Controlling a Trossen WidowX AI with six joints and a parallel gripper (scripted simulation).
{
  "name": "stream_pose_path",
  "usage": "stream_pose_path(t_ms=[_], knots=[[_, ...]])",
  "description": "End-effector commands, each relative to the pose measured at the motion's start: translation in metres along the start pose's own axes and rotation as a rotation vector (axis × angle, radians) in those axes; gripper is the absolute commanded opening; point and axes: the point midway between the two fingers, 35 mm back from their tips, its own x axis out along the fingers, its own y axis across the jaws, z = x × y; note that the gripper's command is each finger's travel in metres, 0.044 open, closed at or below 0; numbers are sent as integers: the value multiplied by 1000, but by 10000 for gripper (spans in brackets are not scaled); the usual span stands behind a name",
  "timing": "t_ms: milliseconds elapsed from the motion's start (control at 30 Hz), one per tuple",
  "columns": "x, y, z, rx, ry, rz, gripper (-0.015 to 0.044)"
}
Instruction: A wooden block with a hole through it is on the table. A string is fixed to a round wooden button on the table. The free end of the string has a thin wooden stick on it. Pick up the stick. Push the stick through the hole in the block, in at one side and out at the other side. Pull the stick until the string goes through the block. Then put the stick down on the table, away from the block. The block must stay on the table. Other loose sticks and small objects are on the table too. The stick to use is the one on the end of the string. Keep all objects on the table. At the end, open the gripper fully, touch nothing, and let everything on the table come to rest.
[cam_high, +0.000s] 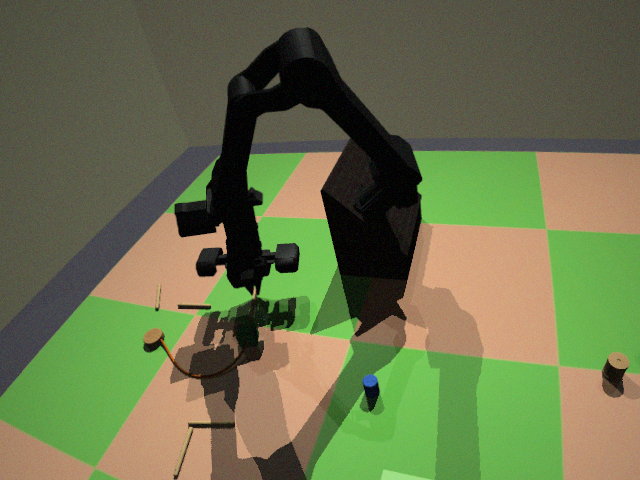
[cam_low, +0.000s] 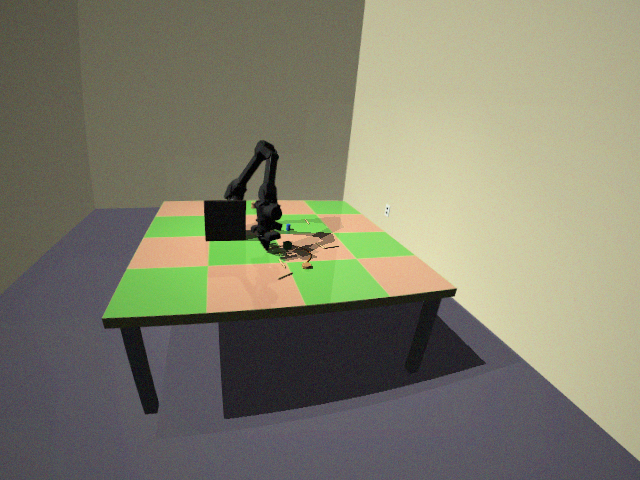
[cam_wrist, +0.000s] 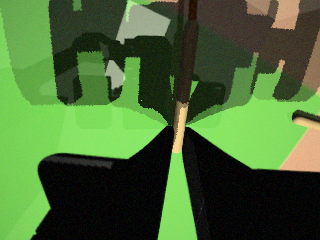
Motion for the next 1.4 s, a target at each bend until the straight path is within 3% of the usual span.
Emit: stream_pose_path(t_ms=[0, 800, 1067, 1233, 1367], knots=[[1, 0, -6, 0, 4, 0, 0], [9, -3, -23, 11, 4, 112, 0], [-3, -4, -20, 14, -1, 105, 210], [-70, -13, -15, 13, 1, 99, 210], [-73, -13, -15, 13, 1, 99, 210]])
